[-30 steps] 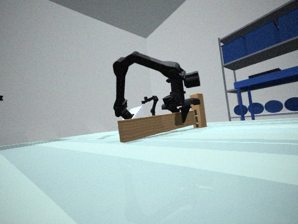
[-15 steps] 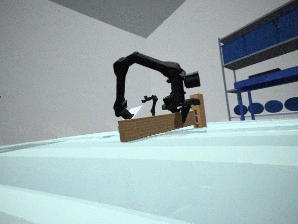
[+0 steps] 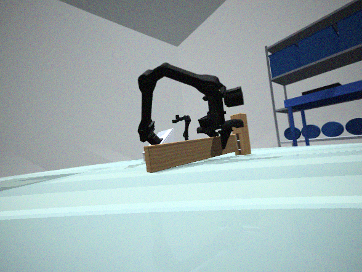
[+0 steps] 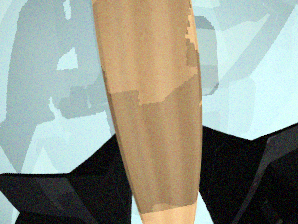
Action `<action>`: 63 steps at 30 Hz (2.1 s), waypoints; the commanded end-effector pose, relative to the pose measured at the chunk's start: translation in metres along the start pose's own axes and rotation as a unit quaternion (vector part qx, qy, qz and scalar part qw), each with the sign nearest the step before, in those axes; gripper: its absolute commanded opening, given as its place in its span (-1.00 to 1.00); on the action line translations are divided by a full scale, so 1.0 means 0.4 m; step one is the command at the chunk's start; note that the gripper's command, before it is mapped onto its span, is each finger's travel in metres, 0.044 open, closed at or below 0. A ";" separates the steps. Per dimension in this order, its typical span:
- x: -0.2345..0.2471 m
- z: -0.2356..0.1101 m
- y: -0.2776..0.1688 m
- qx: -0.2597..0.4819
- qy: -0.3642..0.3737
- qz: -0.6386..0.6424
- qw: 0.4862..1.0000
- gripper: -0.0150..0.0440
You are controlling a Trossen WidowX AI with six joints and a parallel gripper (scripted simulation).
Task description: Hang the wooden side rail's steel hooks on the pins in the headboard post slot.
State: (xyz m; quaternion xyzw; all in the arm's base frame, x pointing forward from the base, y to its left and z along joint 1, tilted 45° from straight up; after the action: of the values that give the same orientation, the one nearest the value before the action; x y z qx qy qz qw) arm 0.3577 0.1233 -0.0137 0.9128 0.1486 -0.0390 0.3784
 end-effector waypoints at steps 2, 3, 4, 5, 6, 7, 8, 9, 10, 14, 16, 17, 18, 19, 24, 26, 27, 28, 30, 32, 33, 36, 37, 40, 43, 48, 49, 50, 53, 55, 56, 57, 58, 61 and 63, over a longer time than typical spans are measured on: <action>0.002 -0.009 -0.006 0.002 0.004 0.001 1.000 -0.49; 0.002 -0.010 -0.006 0.002 0.004 0.001 1.000 -0.49; 0.002 -0.010 -0.006 0.002 0.004 0.001 1.000 -0.49; 0.002 -0.010 -0.007 0.002 0.004 0.001 1.000 -0.49; 0.002 -0.010 -0.007 0.002 0.004 0.001 1.000 -0.49; 0.002 -0.010 -0.007 0.002 0.004 0.001 1.000 -0.49; 0.002 -0.009 -0.007 0.002 0.004 0.001 1.000 -0.49; 0.002 -0.009 -0.008 0.002 0.004 0.001 1.000 -0.49; 0.002 -0.009 -0.008 0.002 0.004 0.001 1.000 -0.49; 0.003 -0.008 -0.009 0.002 0.004 0.001 1.000 -0.49; 0.003 -0.007 -0.009 0.002 0.004 0.001 1.000 -0.49; 0.004 -0.007 -0.009 0.002 0.004 0.001 1.000 -0.49; 0.004 -0.007 -0.010 0.002 0.004 0.001 1.000 -0.49; 0.004 -0.007 -0.010 0.002 0.004 0.001 1.000 -0.49; 0.004 -0.008 -0.011 0.002 0.004 0.001 1.000 -0.49; 0.003 -0.008 -0.012 0.002 0.004 0.001 1.000 -0.49; 0.003 -0.009 -0.012 0.002 0.004 0.001 1.000 -0.49; 0.003 -0.009 -0.013 0.002 0.004 0.001 1.000 -0.49; 0.003 -0.010 -0.013 0.002 0.004 0.001 1.000 -0.49; 0.003 -0.010 -0.014 0.002 0.004 0.001 1.000 -0.49; 0.003 -0.009 -0.014 0.002 0.004 0.001 1.000 -0.49; 0.003 -0.008 -0.015 0.002 0.004 0.001 1.000 -0.49; 0.003 -0.008 -0.015 0.002 0.004 0.001 1.000 -0.49; 0.004 -0.008 -0.016 0.002 0.004 0.001 1.000 -0.49; 0.005 -0.007 -0.016 0.002 0.004 0.001 1.000 -0.49; 0.006 -0.009 -0.017 0.002 0.004 0.001 1.000 -0.49; 0.006 -0.009 -0.018 0.002 0.004 0.001 1.000 -0.49; 0.006 -0.009 -0.018 0.002 0.004 0.001 1.000 -0.49; 0.005 -0.010 -0.019 0.002 0.004 0.001 1.000 -0.49; 0.005 -0.010 -0.020 0.002 0.004 0.001 1.000 -0.49; 0.005 -0.010 -0.020 0.002 0.004 0.001 1.000 -0.49; 0.005 -0.010 -0.020 0.002 0.004 0.001 1.000 -0.49; 0.004 -0.009 -0.021 0.002 0.004 0.001 1.000 -0.49; 0.004 -0.009 -0.022 0.002 0.004 0.001 1.000 -0.49; 0.004 -0.008 -0.022 0.002 0.004 0.001 1.000 -0.49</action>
State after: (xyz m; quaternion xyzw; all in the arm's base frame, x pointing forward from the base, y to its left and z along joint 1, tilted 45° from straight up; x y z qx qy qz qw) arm 0.3570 0.1288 -0.0177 0.9133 0.1488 -0.0388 0.3771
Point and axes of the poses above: the point midway between the two fingers, 35 mm back from their tips, its own z axis out along the fingers, its own x axis across the jaws, y = z × x, the point moved 8 cm from there along -z, back along the fingers, and after that the axes turned 13 degrees about -z, right-handed, at the moved point
